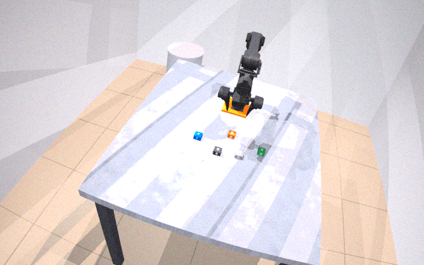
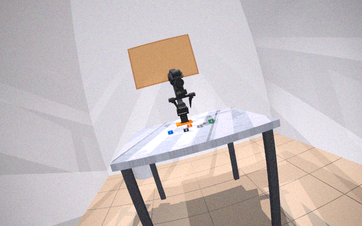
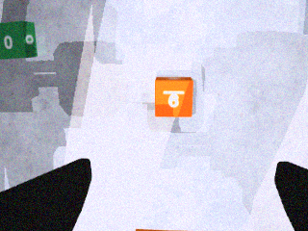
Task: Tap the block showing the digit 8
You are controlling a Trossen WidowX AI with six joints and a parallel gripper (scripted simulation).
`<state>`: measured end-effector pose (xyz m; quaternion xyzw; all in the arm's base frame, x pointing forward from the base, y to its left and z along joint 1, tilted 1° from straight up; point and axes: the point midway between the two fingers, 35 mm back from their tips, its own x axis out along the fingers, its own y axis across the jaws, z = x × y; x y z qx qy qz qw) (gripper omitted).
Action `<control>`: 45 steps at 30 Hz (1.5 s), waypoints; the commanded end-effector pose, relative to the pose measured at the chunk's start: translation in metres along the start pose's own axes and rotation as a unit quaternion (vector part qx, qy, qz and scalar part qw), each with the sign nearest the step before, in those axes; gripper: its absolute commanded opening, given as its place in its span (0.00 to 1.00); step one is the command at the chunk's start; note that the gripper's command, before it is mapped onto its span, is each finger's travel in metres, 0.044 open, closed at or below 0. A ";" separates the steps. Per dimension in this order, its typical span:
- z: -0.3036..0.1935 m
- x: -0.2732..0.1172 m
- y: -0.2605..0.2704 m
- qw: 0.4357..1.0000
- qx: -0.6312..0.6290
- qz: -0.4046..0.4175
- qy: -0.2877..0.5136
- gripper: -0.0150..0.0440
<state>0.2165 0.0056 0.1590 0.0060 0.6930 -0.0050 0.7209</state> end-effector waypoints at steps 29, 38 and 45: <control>0.054 -0.002 0.151 1.000 0.002 0.007 -0.003 0.93; 0.056 -0.002 0.150 1.000 0.002 0.007 -0.003 0.93; 0.112 -0.003 0.073 1.000 0.002 0.003 -0.006 0.93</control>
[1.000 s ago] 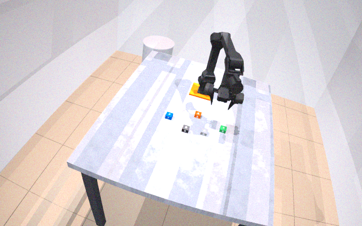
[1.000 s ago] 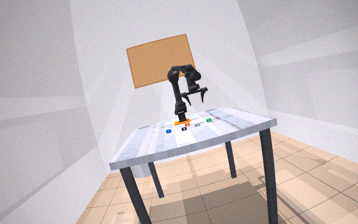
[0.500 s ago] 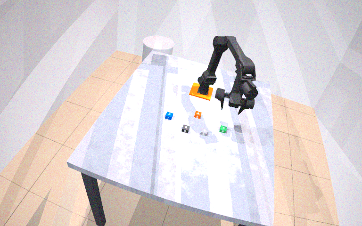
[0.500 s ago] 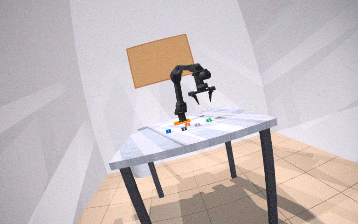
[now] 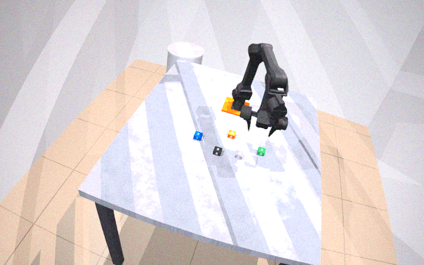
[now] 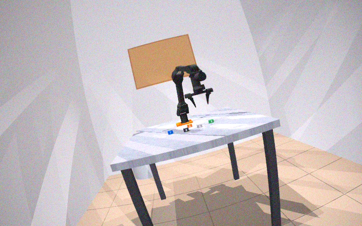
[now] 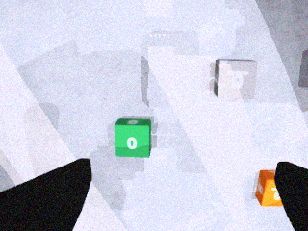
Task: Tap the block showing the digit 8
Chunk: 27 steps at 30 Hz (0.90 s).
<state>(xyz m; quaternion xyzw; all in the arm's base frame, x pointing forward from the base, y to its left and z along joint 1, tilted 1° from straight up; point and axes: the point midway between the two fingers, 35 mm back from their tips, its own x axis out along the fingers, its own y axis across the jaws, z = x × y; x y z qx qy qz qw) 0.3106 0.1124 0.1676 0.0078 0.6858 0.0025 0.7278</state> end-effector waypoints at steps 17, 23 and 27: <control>0.029 0.002 -0.055 1.000 0.006 -0.005 0.003 0.93; 0.029 0.002 -0.058 1.000 0.006 -0.005 0.003 0.93; 0.037 0.001 -0.107 1.000 0.006 -0.008 0.003 0.93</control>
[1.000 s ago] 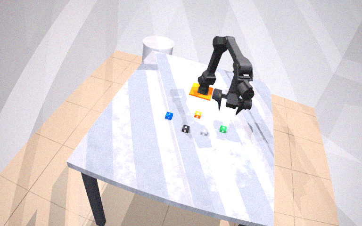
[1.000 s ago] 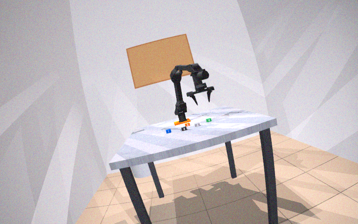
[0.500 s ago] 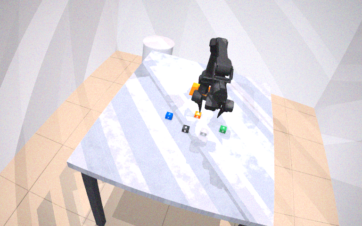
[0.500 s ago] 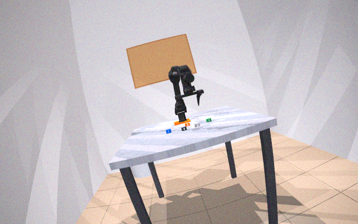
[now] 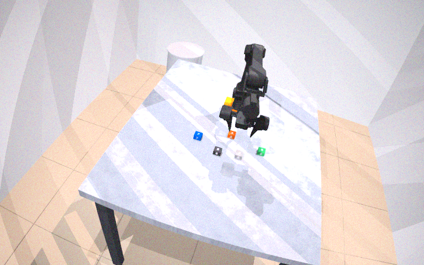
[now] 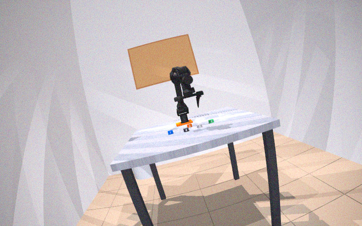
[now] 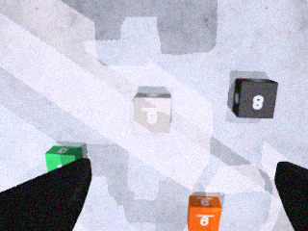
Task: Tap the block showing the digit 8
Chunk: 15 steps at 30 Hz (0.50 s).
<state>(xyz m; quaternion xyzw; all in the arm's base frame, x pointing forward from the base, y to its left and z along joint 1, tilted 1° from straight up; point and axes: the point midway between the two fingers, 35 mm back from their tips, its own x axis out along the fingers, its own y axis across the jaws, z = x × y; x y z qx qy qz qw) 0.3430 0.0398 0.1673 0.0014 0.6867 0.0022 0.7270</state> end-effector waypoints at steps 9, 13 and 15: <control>0.004 0.000 -0.073 1.000 0.010 -0.005 0.002 0.93; 0.004 0.000 -0.073 1.000 0.010 -0.005 0.002 0.93; 0.004 0.000 -0.073 1.000 0.010 -0.005 0.002 0.93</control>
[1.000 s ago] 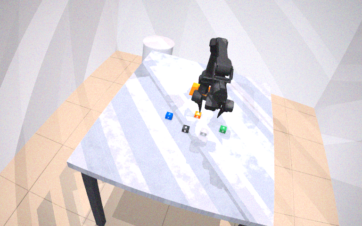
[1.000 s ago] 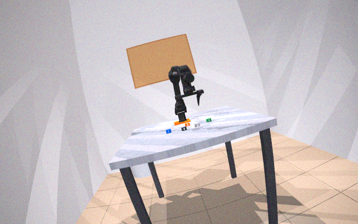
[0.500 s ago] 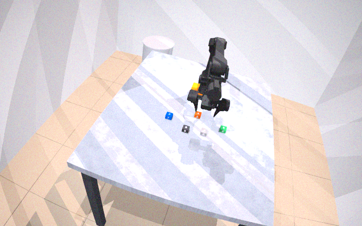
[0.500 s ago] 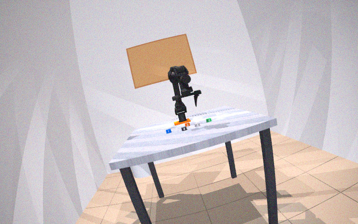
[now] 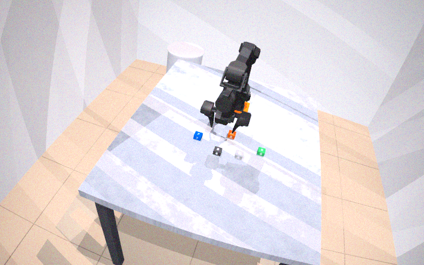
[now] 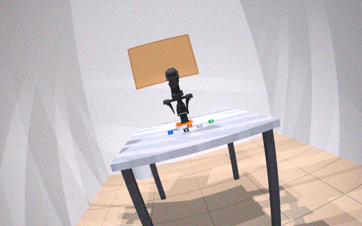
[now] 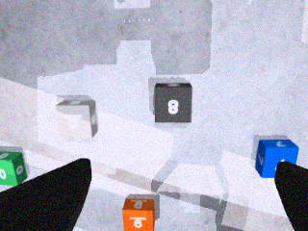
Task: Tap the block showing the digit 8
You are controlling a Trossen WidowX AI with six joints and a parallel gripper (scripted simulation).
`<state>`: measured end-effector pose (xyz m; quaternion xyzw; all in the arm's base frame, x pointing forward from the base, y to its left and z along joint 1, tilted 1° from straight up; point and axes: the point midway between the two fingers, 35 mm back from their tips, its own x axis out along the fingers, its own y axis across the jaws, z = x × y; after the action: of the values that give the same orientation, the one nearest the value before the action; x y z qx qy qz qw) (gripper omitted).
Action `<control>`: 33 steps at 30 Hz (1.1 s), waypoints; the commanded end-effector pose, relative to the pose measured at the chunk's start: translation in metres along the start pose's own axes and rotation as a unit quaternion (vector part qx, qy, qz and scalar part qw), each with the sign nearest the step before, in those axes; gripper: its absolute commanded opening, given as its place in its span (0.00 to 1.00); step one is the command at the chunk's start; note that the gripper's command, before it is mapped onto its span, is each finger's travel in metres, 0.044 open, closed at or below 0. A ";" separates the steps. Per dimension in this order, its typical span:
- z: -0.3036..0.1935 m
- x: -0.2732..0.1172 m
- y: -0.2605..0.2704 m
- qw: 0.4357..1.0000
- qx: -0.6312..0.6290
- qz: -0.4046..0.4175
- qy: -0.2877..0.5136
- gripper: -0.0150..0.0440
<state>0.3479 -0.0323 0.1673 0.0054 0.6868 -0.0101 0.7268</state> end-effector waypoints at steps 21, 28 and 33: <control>-0.001 0.081 0.000 1.000 -0.001 0.001 0.002 0.44; -0.001 0.081 0.000 1.000 -0.001 0.001 0.002 0.29; -0.001 0.081 0.000 1.000 -0.001 0.001 0.002 0.29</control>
<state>0.3517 -0.0334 0.0870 0.0056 0.6878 -0.0103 0.7258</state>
